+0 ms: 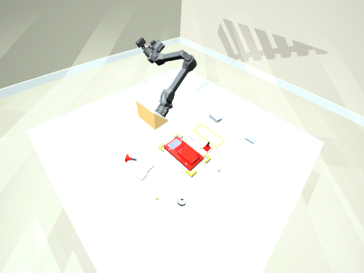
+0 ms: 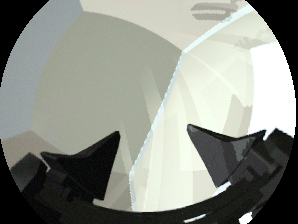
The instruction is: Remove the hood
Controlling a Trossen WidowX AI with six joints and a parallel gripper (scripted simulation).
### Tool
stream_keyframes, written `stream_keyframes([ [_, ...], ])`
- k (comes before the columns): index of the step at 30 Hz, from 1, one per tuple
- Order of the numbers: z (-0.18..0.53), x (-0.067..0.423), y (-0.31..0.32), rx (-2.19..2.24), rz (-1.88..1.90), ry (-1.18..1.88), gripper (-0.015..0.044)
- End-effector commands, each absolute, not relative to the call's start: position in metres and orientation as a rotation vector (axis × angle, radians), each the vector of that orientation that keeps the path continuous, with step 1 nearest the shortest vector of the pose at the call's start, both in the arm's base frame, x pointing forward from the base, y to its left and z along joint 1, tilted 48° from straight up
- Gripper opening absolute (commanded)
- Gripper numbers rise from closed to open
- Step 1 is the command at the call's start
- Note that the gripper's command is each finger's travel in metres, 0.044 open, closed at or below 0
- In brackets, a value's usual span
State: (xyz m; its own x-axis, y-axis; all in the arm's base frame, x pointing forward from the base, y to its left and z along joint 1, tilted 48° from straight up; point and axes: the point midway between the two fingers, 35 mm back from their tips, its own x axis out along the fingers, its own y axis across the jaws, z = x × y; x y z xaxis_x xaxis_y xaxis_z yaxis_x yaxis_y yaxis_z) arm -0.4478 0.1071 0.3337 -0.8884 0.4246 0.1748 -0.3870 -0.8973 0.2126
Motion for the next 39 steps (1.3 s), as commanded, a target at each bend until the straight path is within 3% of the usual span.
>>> stream_keyframes([
  [1,0.334,-0.448,0.108,0.303,2.690,0.240,0.0440],
  [18,0.366,-0.389,0.228,0.360,2.426,0.288,0.0440],
  [39,0.411,-0.246,0.354,0.457,2.042,0.287,0.0440],
])
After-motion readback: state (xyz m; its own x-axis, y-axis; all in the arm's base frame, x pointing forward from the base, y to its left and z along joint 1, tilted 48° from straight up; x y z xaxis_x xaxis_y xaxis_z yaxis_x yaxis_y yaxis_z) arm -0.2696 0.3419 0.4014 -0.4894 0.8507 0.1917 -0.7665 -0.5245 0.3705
